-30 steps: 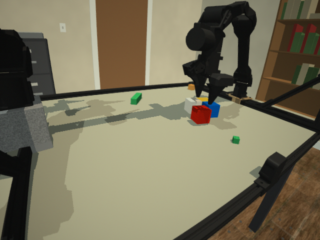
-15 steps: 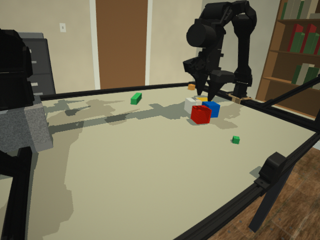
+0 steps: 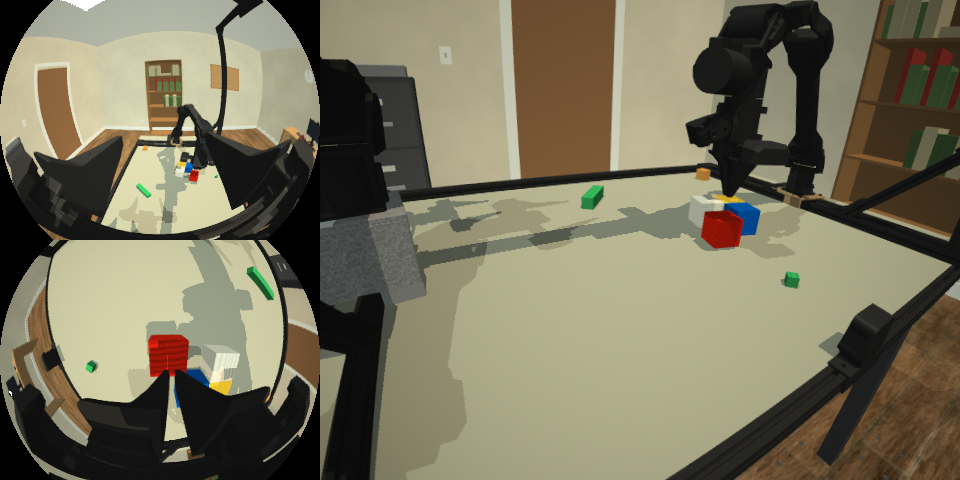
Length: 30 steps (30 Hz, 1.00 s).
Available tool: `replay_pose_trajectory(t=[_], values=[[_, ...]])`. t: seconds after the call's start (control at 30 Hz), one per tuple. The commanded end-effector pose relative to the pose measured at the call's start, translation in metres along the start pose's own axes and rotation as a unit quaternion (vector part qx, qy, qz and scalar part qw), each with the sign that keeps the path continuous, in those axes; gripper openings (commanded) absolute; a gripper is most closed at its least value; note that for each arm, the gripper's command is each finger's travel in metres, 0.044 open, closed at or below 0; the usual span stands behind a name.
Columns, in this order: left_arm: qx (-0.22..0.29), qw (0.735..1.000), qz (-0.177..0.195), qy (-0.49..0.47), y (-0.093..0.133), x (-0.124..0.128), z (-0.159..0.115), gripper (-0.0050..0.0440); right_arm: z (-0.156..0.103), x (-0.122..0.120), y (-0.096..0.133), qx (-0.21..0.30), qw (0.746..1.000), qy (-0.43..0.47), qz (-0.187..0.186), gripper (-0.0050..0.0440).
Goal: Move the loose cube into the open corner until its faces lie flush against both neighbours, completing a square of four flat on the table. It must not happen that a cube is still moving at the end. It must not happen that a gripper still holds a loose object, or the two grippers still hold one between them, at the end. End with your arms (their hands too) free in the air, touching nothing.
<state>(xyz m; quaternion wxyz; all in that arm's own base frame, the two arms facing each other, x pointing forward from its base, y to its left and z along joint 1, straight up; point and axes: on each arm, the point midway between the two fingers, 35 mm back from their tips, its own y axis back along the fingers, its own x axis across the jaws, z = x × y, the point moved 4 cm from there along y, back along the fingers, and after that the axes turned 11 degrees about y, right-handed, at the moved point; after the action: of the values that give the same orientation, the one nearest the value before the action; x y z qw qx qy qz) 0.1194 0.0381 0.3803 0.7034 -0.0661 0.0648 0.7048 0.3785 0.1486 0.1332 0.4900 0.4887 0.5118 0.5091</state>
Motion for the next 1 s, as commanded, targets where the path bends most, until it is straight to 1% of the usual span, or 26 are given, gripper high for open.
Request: replay_pose_trajectory(t=[0.0,0.3,0.37,0.5,0.57,0.87,0.97], values=[[0.000,1.000,-0.001,0.004,0.000,0.000,0.000,0.0400,0.000,0.001,0.001,-0.001,1.000,-0.003,0.002,0.0000],[0.000,1.000,-0.001,0.004,0.000,0.000,0.000,0.0400,0.000,0.002,0.001,-0.001,1.000,-0.003,0.002,0.0000],[0.000,1.000,-0.001,0.004,0.000,0.000,0.000,0.0400,0.006,0.017,-0.001,-0.001,1.000,-0.003,0.002,0.0000],[0.000,1.000,-0.001,0.004,0.000,0.000,0.000,0.0400,0.016,0.066,-0.010,-0.001,1.000,-0.003,0.002,0.0000],[0.000,1.000,-0.001,0.004,0.000,0.000,0.000,0.0400,0.017,0.081,-0.013,-0.001,1.000,-0.003,0.002,0.0000],[0.000,1.000,-0.001,0.004,0.000,0.000,0.000,0.0400,0.017,0.083,-0.014,-0.001,1.000,-0.003,0.002,0.0000],[0.000,1.000,-0.001,0.004,0.000,0.000,0.000,0.0400,0.017,0.083,-0.022,-0.001,1.000,-0.003,0.002,0.0000]])
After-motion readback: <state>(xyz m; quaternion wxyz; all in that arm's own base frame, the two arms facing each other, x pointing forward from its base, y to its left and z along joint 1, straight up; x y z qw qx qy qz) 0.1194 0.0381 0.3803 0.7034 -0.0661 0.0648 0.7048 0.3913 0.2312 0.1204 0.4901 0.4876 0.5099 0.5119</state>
